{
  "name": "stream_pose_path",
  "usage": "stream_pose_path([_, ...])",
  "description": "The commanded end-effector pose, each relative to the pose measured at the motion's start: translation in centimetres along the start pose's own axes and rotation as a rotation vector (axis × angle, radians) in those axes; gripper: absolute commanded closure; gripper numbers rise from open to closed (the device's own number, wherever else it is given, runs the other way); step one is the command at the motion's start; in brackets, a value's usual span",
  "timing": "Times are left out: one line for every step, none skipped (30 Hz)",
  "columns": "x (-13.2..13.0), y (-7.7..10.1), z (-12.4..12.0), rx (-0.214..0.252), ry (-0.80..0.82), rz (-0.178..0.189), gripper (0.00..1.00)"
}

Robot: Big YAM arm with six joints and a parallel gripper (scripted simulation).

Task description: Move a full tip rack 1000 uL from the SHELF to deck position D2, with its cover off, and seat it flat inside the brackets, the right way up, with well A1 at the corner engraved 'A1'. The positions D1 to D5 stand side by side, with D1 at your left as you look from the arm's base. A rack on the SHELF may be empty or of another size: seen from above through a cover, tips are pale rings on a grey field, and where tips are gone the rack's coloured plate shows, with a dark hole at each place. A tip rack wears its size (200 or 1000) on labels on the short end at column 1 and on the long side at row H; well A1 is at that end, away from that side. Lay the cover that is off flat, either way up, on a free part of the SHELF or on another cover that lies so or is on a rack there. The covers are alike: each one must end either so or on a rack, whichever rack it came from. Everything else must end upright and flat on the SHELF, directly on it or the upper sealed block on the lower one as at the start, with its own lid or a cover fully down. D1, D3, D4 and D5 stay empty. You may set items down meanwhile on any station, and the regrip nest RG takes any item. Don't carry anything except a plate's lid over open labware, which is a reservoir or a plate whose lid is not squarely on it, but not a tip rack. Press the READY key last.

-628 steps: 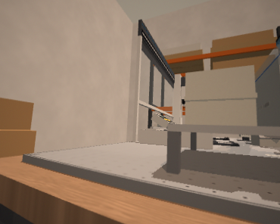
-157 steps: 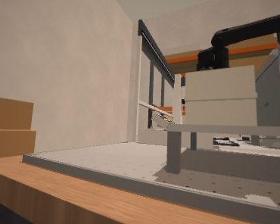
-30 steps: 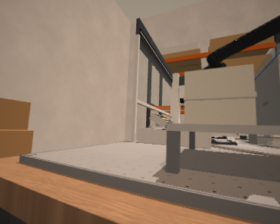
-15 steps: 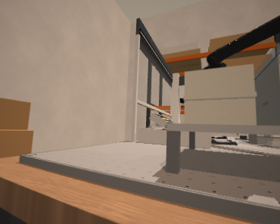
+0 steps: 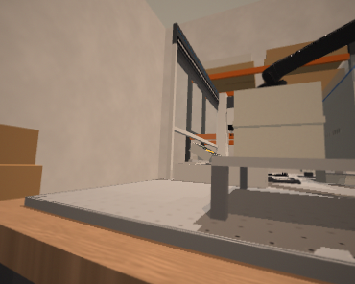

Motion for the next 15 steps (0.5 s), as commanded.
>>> stream_pose_path([-1.0,0.8,0.5,0.013,0.042,-0.027,0.0])
stream_pose_path([-0.8,1.1,1.5,0.01,0.057,-0.023,0.0])
stream_pose_path([-1.1,1.5,2.2,0.014,0.078,-0.031,0.0])
stream_pose_path([-1.1,1.5,2.2,0.014,0.078,-0.031,0.0])
stream_pose_path([-1.1,1.5,2.2,0.014,0.078,-0.031,0.0])
stream_pose_path([-1.1,1.6,2.7,0.015,0.094,-0.033,0.0])
stream_pose_path([-1.0,1.6,3.2,0.014,0.108,-0.033,0.0])
stream_pose_path([-0.9,1.6,3.7,0.014,0.122,-0.033,0.0])
stream_pose_path([-0.7,1.6,4.2,0.013,0.137,-0.033,0.0])
stream_pose_path([-0.5,1.4,4.7,0.011,0.148,-0.028,0.0])
stream_pose_path([-0.3,1.3,5.1,0.01,0.161,-0.027,0.0])
stream_pose_path([-0.4,1.5,5.7,0.011,0.149,-0.031,0.0])
stream_pose_path([-0.3,1.5,6.3,0.011,0.151,-0.032,0.0])
stream_pose_path([-0.2,1.5,6.8,0.01,0.151,-0.032,0.0])
stream_pose_path([-0.1,1.5,7.3,0.009,0.151,-0.032,0.0])
Point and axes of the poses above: the point where the finger pads meet when closed, its own y axis back along the fingers, its own x axis across the jaws, z = x × y, the point moved 1 cm from there along y, back along the fingers, and after that the axes turned 1 degree about -y, right-handed, at the moved point
